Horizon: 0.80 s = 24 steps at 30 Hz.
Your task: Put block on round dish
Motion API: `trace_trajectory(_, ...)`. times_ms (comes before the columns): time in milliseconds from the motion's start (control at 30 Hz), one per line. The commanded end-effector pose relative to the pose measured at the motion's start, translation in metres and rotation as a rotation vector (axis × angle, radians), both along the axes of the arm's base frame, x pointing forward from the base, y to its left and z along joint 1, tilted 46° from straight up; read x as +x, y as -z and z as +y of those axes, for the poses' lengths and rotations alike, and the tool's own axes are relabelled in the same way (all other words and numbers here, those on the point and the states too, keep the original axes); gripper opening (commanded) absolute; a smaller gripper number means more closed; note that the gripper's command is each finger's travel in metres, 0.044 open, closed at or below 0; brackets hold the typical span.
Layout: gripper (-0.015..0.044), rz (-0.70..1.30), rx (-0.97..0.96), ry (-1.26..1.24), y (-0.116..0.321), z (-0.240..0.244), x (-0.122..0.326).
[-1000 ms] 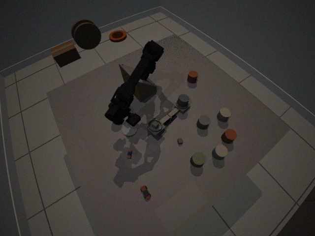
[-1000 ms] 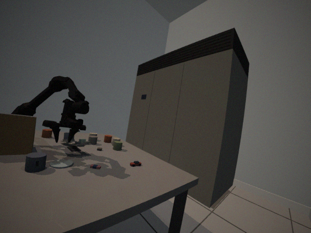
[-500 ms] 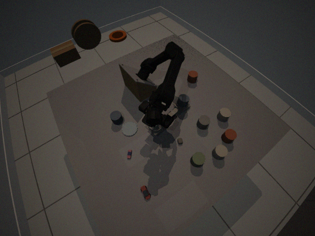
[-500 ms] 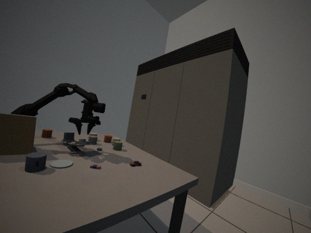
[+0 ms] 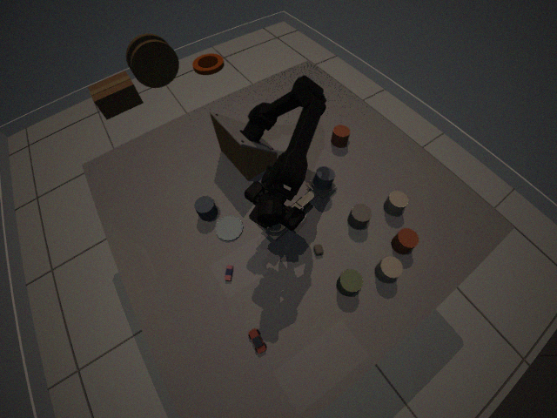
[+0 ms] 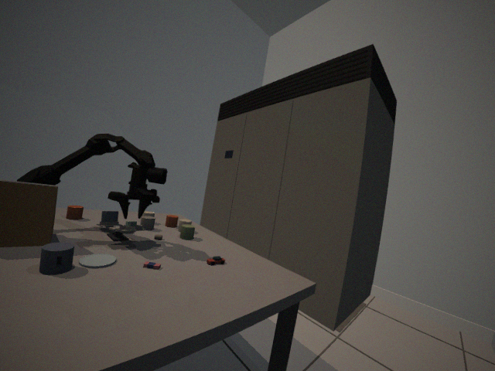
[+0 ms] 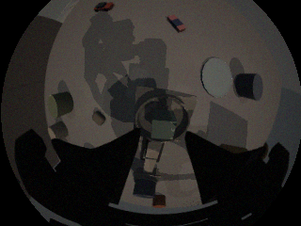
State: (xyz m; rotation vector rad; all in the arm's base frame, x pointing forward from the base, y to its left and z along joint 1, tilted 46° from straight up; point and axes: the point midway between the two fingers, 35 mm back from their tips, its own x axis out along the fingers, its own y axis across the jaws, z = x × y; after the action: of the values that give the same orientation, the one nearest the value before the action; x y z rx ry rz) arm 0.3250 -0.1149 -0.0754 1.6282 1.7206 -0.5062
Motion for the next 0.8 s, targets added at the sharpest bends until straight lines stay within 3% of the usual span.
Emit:
trace_trajectory(0,0.026,0.004,0.006,0.008,0.004,0.004,-0.001)
trace_trajectory(633,0.026,0.003,0.008,0.007,0.024,0.024,0.0)
trace_trajectory(767,0.0155,0.003,0.008,0.007,0.024,0.024,0.0)
